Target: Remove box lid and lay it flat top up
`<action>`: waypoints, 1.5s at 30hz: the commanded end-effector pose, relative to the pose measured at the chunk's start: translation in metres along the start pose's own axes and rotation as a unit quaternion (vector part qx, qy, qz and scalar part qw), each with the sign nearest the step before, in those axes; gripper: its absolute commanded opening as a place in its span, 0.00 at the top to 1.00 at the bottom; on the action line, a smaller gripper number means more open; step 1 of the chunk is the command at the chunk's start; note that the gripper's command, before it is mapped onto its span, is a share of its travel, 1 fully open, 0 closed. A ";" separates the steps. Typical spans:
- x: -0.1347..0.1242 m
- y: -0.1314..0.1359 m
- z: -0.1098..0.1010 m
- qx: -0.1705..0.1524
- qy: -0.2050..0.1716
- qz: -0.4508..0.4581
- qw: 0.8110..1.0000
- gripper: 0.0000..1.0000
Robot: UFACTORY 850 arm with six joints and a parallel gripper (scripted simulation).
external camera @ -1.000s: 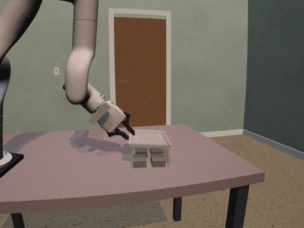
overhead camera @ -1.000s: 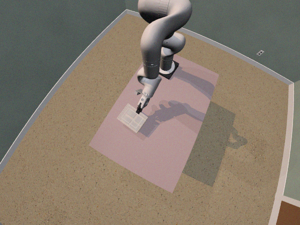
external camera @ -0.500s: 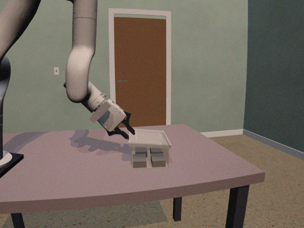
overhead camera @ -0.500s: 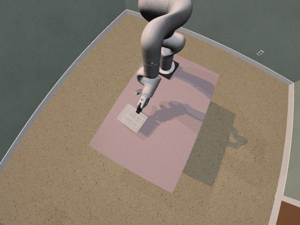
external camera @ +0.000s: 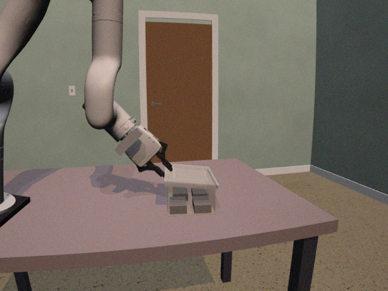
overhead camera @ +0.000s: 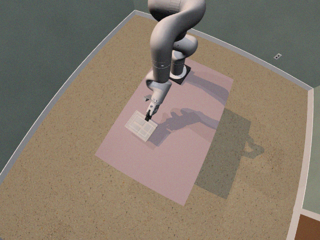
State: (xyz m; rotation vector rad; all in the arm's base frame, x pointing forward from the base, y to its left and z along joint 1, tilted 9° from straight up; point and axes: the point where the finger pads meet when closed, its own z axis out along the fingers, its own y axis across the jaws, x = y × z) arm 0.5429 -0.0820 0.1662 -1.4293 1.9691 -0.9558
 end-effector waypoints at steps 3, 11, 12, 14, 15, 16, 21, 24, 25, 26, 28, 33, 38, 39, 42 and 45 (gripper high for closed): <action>0.000 -0.001 0.000 0.000 0.000 0.000 1.000 1.00; 0.000 -0.002 -0.001 -0.005 0.000 0.000 1.000 1.00; 0.000 -0.002 -0.001 -0.005 0.000 0.000 1.000 1.00; 0.000 -0.003 -0.001 -0.007 0.000 0.000 1.000 1.00; 0.000 -0.003 -0.002 -0.008 0.000 0.000 1.000 1.00; 0.000 -0.003 -0.002 -0.010 0.000 0.000 1.000 1.00; 0.000 -0.005 -0.003 -0.015 0.000 0.000 1.000 1.00; 0.000 -0.005 -0.003 -0.018 0.000 0.000 1.000 1.00; 0.000 -0.005 -0.003 -0.018 0.000 0.000 1.000 1.00; 0.000 -0.005 -0.004 -0.019 0.000 0.000 1.000 1.00; 0.000 -0.006 -0.004 -0.019 0.000 0.000 1.000 1.00; 0.000 -0.006 -0.004 -0.020 0.000 0.000 1.000 1.00; 0.000 -0.006 -0.004 -0.020 0.000 0.000 1.000 1.00; 0.000 -0.006 -0.004 -0.020 0.000 0.000 1.000 1.00; 0.000 -0.006 -0.003 -0.020 0.000 0.000 1.000 1.00; 0.000 -0.006 -0.003 -0.020 0.000 0.000 1.000 1.00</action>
